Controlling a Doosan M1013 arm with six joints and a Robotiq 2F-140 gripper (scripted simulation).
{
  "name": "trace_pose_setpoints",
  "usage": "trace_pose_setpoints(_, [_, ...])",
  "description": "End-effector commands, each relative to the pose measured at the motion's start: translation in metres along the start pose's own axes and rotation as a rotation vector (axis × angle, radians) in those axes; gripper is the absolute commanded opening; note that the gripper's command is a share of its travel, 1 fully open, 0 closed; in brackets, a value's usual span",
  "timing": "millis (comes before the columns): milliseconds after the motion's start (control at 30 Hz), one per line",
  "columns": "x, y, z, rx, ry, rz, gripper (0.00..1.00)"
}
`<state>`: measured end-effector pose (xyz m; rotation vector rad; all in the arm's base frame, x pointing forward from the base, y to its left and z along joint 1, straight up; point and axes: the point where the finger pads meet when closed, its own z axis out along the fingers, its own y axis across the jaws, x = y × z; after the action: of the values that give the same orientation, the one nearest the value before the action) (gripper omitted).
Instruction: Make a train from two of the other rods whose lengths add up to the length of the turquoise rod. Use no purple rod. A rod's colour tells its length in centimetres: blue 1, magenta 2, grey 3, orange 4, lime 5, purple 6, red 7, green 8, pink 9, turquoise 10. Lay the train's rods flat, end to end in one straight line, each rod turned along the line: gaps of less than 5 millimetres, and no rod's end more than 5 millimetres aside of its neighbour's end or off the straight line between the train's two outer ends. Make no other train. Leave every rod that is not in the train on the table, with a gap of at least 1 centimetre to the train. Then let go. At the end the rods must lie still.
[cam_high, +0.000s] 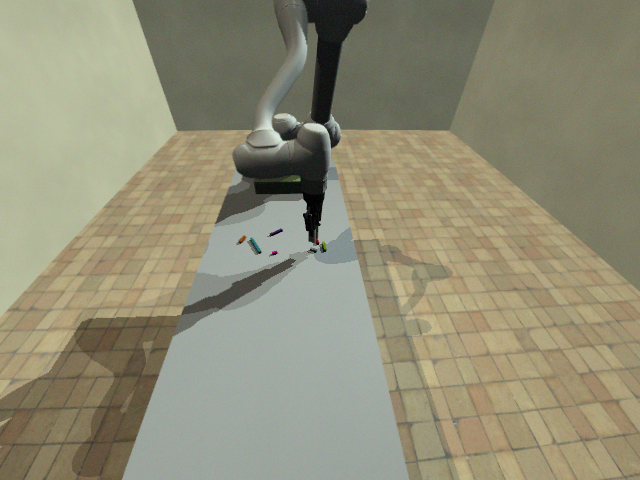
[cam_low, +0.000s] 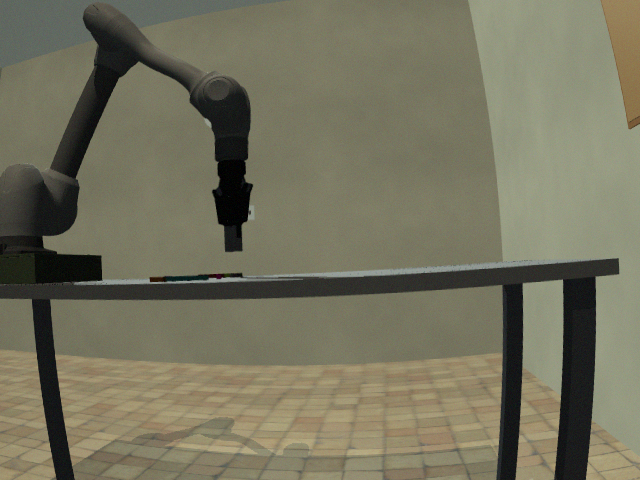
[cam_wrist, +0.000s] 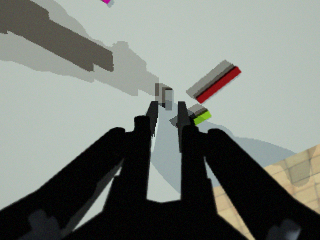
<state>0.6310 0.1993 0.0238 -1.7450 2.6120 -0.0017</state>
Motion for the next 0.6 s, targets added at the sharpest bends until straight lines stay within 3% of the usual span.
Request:
trace_pose_setpoints(0, [0.000,0.000,0.002,0.000,0.000,0.000,0.15])
trace_pose_setpoints(567, [0.000,0.000,0.023,0.000,0.000,0.000,0.15])
